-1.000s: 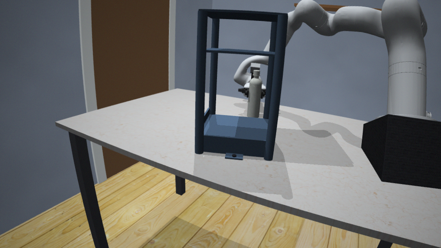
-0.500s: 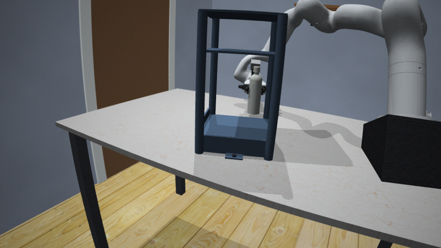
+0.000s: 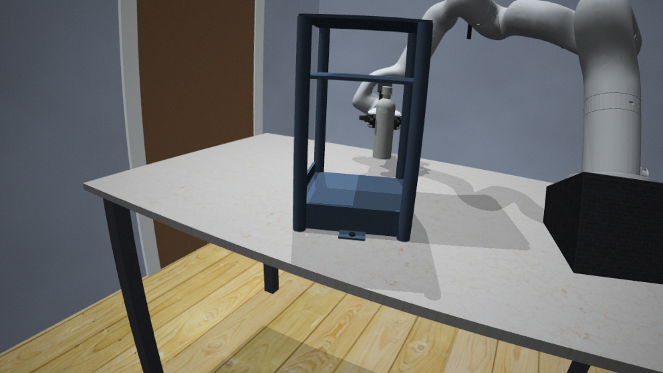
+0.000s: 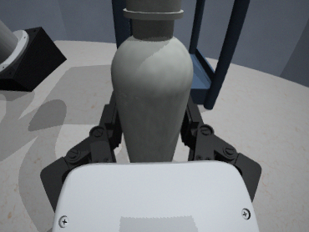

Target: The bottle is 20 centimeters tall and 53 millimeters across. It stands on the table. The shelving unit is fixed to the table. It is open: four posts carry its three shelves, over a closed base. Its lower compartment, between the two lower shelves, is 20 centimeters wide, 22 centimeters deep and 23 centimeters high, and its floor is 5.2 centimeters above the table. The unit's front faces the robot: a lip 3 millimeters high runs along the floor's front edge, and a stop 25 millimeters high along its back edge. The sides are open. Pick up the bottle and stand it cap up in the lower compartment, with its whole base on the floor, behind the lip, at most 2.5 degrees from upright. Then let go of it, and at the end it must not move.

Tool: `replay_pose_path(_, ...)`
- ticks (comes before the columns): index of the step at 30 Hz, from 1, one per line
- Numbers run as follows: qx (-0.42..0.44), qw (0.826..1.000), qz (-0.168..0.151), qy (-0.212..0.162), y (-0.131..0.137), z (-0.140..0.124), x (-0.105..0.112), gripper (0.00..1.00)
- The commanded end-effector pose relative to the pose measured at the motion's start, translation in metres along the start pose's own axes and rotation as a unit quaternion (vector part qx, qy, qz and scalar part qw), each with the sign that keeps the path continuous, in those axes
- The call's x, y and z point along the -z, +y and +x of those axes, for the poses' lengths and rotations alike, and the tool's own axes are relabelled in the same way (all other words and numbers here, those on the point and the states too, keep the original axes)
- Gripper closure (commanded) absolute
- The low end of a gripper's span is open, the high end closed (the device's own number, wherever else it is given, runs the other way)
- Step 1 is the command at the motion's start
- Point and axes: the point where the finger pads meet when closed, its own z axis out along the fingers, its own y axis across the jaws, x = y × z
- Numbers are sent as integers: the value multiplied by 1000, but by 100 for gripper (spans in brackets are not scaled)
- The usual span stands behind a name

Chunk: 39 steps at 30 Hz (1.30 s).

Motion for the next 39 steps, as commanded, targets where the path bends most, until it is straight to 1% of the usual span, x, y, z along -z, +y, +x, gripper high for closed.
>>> replay_pose_path(1,1,1000,0,0,0,8,0,100)
replay_pose_path(9,1,1000,0,0,0,17,0,100)
replay_pose_path(26,1,1000,0,0,0,18,0,100)
replay_pose_path(35,1,1000,0,0,0,18,-6,100)
replay_pose_path(39,1,1000,0,0,0,18,-13,100)
